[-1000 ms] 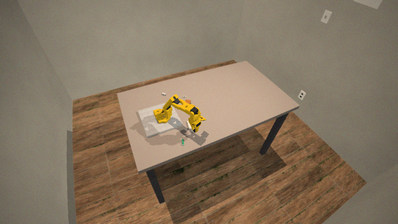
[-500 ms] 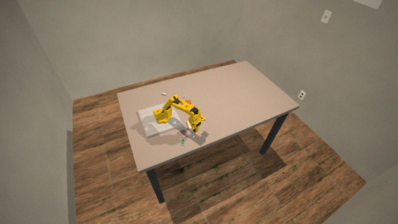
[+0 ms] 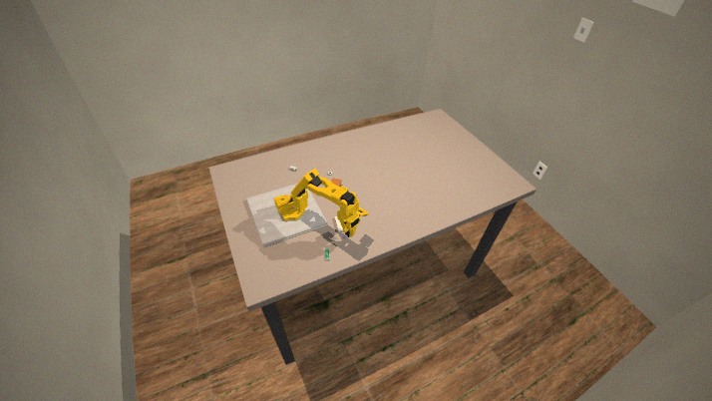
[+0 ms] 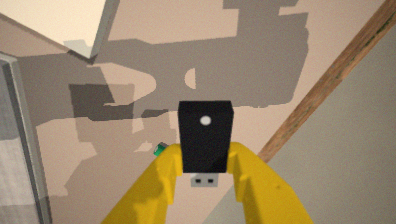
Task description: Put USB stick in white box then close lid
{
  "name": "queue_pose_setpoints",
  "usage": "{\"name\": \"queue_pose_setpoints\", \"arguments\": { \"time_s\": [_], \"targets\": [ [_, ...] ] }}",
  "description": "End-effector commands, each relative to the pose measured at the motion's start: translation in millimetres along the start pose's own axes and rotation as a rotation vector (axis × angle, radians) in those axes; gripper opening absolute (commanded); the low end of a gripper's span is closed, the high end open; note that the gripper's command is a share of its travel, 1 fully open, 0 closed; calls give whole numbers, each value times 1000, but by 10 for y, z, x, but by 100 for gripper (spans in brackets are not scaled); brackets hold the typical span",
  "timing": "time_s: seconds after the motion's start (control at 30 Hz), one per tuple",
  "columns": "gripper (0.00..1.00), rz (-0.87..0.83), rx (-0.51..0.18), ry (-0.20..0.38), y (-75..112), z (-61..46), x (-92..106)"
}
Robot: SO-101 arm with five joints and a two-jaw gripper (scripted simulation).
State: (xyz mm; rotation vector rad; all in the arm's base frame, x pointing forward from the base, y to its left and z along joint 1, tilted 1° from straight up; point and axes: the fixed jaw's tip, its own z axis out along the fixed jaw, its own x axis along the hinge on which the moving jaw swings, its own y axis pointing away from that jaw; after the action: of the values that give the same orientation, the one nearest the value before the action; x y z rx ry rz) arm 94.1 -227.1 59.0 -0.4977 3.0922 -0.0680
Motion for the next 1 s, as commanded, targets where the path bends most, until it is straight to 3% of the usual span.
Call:
{"name": "queue_pose_setpoints", "arguments": {
  "time_s": [0.0, 0.7, 0.83, 0.97],
  "targets": [
    [8, 10, -10, 0, 10, 10, 14],
    [8, 1, -30, 1, 33, 46, 5],
    [8, -77, -31, -1, 74, 37, -119],
    [8, -250, -31, -5, 196, 19, -378]
  ]
}}
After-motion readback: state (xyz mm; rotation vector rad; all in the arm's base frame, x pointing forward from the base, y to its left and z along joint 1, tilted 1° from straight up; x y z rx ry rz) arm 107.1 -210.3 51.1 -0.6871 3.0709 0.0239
